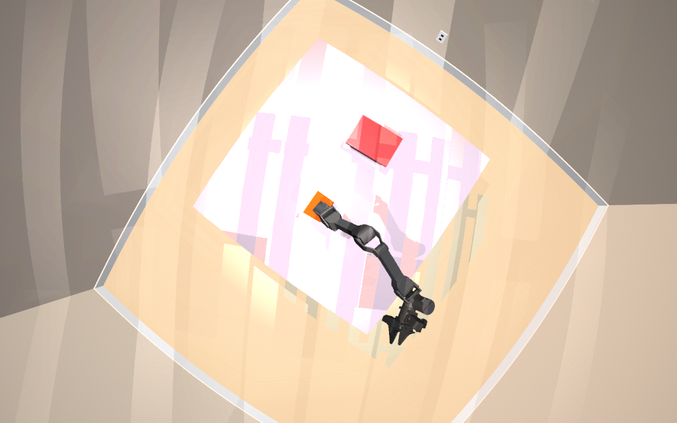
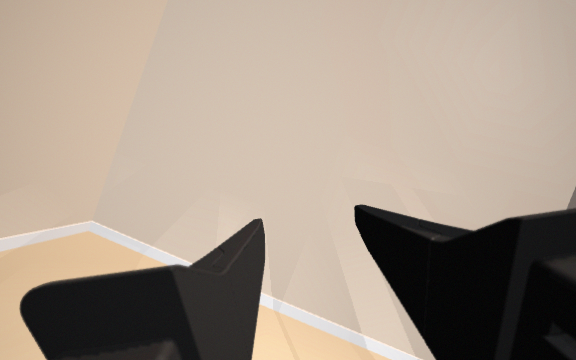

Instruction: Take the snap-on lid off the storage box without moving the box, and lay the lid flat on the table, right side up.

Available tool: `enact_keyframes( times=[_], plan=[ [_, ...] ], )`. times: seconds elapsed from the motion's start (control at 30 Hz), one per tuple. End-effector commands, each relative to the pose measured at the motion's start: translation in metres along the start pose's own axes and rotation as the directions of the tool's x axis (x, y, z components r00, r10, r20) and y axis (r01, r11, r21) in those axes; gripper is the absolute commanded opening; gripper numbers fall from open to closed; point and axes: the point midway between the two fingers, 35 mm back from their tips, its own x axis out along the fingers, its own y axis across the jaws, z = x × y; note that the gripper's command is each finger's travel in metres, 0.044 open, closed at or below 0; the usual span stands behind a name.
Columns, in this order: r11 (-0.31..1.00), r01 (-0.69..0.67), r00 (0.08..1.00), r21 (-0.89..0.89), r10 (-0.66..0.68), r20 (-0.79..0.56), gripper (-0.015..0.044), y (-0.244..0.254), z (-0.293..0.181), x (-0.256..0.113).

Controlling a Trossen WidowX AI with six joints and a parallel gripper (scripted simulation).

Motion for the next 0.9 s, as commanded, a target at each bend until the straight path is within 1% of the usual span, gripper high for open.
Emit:
enact_keyframes(
  times=[0.0,0.1,0.17,0.2,0.3,0.43,0.5,0.6,0.77,0.83,0.87],
  plan=[
    [0.981,-0.177,0.980,0.074,0.183,-0.081,0.0235,0.043,-0.030,-0.030],
    [0.946,-0.295,0.940,0.135,0.313,-0.134,0.0235,0.071,-0.049,-0.058],
    [0.936,-0.319,0.929,0.151,0.340,-0.146,0.0235,0.078,-0.054,-0.065],
    [0.922,-0.347,0.914,0.171,0.373,-0.160,0.0235,0.086,-0.059,-0.075],
    [0.864,-0.440,0.847,0.244,0.489,-0.207,0.0235,0.112,-0.078,-0.113],
    [0.769,-0.541,0.732,0.341,0.630,-0.260,0.0235,0.138,-0.099,-0.171],
    [0.752,-0.555,0.711,0.357,0.651,-0.267,0.0235,0.142,-0.102,-0.181],
    [0.675,-0.605,0.612,0.422,0.734,-0.295,0.0235,0.153,-0.114,-0.227],
    [0.532,-0.661,0.418,0.529,0.847,-0.329,0.0235,0.157,-0.130,-0.310],
    [0.513,-0.667,0.391,0.540,0.858,-0.332,0.0235,0.156,-0.131,-0.321],
    [0.489,-0.673,0.358,0.555,0.872,-0.335,0.0235,0.154,-0.133,-0.334]
  ],
)
